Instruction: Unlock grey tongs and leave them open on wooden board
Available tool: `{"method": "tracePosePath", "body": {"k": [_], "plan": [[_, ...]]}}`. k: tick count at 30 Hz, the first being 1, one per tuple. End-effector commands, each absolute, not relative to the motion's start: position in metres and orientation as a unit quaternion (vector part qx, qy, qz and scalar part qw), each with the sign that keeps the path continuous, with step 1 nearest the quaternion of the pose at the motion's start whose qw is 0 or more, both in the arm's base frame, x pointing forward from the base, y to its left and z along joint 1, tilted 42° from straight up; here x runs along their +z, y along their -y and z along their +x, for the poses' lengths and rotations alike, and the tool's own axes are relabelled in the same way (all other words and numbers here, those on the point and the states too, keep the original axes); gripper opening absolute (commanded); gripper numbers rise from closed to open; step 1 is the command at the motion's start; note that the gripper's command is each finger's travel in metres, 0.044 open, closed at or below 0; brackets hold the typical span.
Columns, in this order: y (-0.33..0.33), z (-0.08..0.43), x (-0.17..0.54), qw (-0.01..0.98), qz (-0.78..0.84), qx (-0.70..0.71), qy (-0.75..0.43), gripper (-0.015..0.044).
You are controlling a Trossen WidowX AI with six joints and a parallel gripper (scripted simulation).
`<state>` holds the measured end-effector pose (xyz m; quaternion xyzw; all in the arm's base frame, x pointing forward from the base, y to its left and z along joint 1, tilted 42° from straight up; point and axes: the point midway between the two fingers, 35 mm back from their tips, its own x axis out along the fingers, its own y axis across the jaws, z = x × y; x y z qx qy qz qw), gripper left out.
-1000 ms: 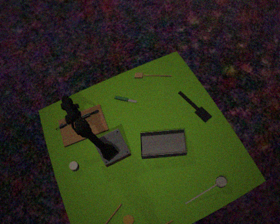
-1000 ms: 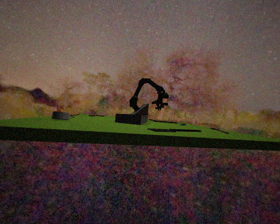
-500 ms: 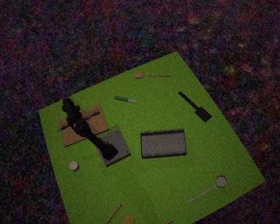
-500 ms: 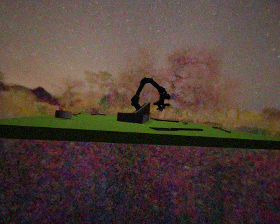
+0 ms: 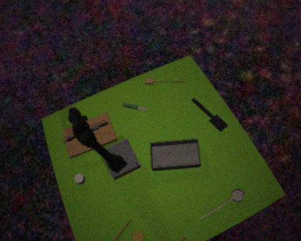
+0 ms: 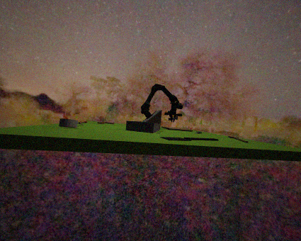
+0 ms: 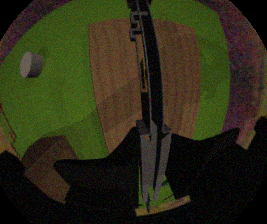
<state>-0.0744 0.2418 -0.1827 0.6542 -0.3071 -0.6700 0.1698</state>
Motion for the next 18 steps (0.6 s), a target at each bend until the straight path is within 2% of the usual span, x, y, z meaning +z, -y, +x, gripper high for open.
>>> {"method": "tracePosePath", "body": {"k": [1,18], "plan": [[-0.236,-0.075,-0.188,0.169,0.653,-0.67,0.31,-0.015],[-0.216,-0.077,-0.206,0.17,0.653,-0.67,0.311,-0.015]]}}
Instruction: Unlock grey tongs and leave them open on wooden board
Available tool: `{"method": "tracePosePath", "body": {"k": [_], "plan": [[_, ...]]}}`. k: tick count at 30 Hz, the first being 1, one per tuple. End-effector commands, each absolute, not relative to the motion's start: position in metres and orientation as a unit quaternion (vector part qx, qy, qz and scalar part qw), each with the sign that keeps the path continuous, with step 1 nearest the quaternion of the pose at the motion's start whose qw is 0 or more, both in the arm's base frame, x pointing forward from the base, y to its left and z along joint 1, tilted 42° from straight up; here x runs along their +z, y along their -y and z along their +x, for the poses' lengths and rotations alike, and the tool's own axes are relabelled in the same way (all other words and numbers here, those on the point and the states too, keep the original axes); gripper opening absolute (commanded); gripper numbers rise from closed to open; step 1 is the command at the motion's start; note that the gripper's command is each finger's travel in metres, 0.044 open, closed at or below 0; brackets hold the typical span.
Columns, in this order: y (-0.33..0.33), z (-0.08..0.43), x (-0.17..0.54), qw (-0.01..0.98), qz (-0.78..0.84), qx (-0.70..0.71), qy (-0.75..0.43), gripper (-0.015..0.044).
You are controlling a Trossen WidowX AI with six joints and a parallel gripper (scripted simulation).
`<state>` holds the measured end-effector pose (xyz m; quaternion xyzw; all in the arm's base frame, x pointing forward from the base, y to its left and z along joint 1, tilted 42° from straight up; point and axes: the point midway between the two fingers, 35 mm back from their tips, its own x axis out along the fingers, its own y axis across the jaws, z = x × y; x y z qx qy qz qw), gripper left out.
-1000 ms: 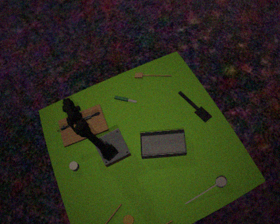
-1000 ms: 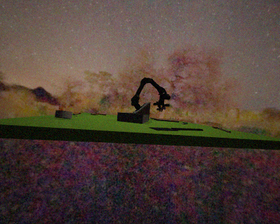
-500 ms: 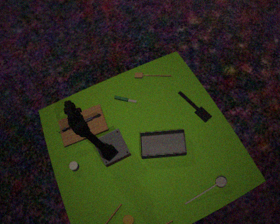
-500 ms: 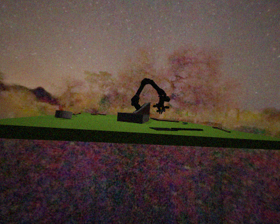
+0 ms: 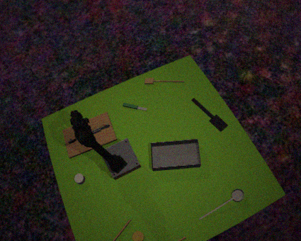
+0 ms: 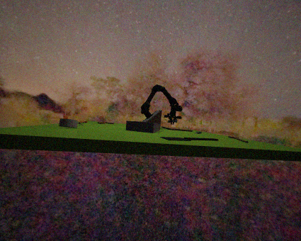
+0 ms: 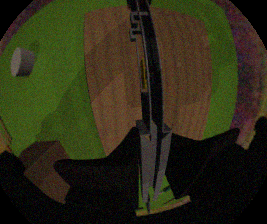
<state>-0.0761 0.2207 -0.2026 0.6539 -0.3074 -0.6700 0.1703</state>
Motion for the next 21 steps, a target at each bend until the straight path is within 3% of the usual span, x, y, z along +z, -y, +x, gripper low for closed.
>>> {"method": "tracePosePath", "body": {"k": [1,4,21], "plan": [[-0.2159,-0.0767,-0.2057,0.17,0.653,-0.67,0.311,-0.015],[-0.2159,-0.0767,-0.2057,0.17,0.653,-0.67,0.311,-0.015],[-0.2174,-0.076,-0.2048,0.171,0.654,-0.669,0.309,0.0296]]}}
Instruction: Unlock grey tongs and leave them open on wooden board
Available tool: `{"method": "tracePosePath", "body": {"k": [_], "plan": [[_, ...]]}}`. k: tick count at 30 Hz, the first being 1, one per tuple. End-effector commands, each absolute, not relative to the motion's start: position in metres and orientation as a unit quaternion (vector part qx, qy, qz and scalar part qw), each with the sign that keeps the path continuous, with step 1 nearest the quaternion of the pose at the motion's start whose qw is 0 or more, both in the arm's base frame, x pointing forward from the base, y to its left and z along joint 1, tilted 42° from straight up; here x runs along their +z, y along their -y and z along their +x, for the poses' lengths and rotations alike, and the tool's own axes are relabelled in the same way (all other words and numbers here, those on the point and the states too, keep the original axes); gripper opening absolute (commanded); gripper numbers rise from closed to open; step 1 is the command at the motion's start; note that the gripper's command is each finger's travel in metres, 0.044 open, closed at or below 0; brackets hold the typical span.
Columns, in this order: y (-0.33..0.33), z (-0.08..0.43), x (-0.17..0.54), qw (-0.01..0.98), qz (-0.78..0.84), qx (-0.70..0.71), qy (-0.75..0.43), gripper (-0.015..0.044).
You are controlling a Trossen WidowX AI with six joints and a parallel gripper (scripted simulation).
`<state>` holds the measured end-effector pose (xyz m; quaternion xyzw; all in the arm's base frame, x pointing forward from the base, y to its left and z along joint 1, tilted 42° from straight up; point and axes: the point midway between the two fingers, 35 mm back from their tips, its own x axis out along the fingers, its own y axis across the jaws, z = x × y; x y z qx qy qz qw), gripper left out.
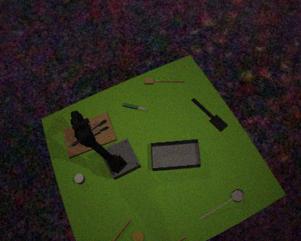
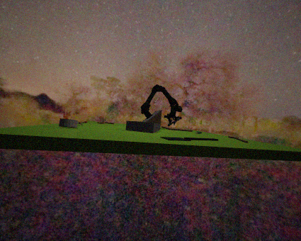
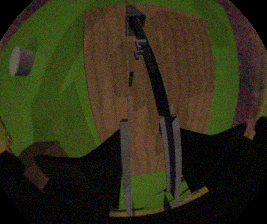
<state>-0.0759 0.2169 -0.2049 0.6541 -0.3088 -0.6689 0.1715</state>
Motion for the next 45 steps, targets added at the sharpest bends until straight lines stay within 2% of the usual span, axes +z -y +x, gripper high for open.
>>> {"method": "tracePosePath", "body": {"k": [1,6,13,21,28,35,45], "plan": [[-0.217,-0.076,-0.205,0.171,0.654,-0.669,0.309,0.0323],[-0.217,-0.076,-0.205,0.171,0.654,-0.669,0.309,0.044],[-0.239,-0.093,-0.199,0.17,0.654,-0.67,0.308,0.044],[-0.295,-0.16,-0.165,0.166,0.653,-0.673,0.306,0.044],[-0.317,-0.214,-0.124,0.171,0.649,-0.673,0.309,0.044],[-0.319,-0.216,-0.121,0.17,0.649,-0.674,0.308,0.044],[-0.357,-0.213,-0.078,0.145,0.645,-0.695,0.283,0.044]]}}
